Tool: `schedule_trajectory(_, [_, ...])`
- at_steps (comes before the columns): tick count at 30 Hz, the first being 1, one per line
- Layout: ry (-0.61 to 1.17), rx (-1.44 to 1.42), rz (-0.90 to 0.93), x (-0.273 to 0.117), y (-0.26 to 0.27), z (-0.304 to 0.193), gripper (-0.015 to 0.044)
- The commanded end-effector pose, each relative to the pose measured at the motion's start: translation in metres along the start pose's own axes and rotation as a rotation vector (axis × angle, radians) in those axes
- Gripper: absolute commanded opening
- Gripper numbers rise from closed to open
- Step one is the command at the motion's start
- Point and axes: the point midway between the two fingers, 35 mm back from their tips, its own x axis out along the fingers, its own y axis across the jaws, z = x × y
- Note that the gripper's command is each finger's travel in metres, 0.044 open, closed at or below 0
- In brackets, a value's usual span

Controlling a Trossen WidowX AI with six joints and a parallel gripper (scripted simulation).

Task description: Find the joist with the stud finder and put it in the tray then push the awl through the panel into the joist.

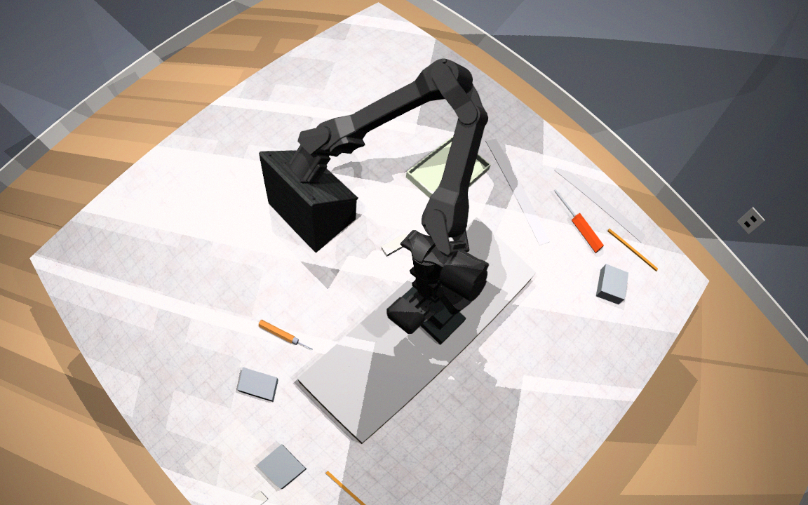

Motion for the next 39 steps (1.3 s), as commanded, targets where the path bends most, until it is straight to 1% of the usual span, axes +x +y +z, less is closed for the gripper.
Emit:
schedule_trajectory(1, [0.002, 0.000, 0.001, 0.000, 0.018, -0.001, 0.0000])
schedule_trajectory(39, [0.001, 0.001, 0.007, 0.000, 0.144, 0.000, 0.0000])
